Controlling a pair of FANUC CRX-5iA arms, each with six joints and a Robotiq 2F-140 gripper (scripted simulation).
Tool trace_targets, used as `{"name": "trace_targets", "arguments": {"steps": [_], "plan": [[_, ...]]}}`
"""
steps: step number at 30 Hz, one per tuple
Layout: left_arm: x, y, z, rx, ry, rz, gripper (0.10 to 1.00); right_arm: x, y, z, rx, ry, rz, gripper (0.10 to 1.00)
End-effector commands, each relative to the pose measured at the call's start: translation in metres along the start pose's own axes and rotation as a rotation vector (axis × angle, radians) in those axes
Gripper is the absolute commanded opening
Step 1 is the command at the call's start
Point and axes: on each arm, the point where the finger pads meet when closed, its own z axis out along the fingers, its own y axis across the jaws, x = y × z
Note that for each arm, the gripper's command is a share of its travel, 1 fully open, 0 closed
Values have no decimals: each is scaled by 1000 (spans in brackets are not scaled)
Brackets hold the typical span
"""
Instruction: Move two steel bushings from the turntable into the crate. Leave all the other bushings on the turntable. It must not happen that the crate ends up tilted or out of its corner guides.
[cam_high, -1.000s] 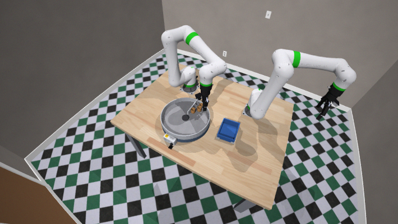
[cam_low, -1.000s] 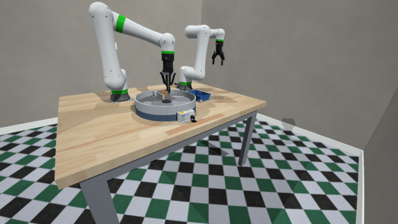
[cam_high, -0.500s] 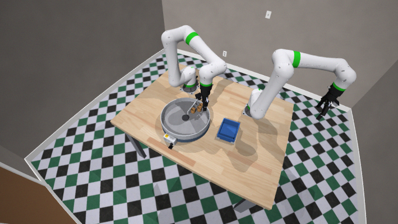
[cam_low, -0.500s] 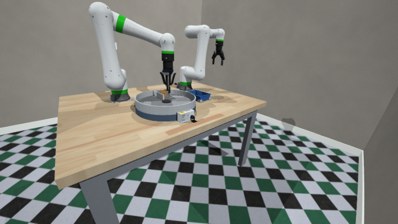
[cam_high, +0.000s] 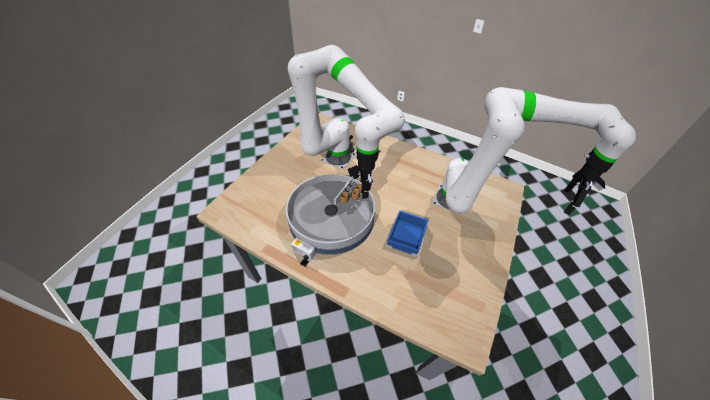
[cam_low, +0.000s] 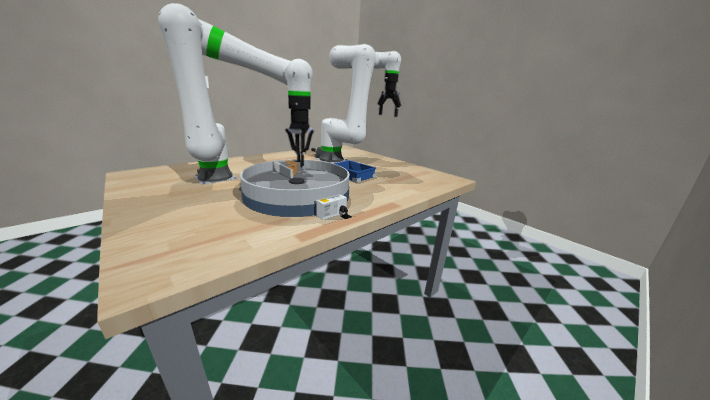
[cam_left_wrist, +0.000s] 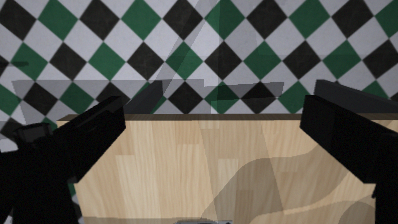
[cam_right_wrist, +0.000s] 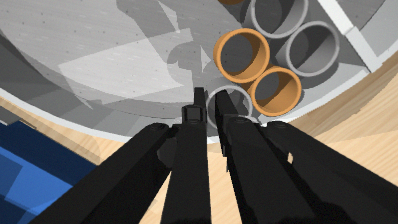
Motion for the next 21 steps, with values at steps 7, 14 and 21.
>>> {"name": "trace_targets", "arguments": {"steps": [7,14,21], "plan": [[0,0,-1,0,2,0,1000,0,0,-2,1,0,0,99],[0,0,-1,0,2,0,1000,0,0,-18,1,0,0,99],[0,0,-1,0,2,0,1000,0,0,-47,1,0,0,99]]}}
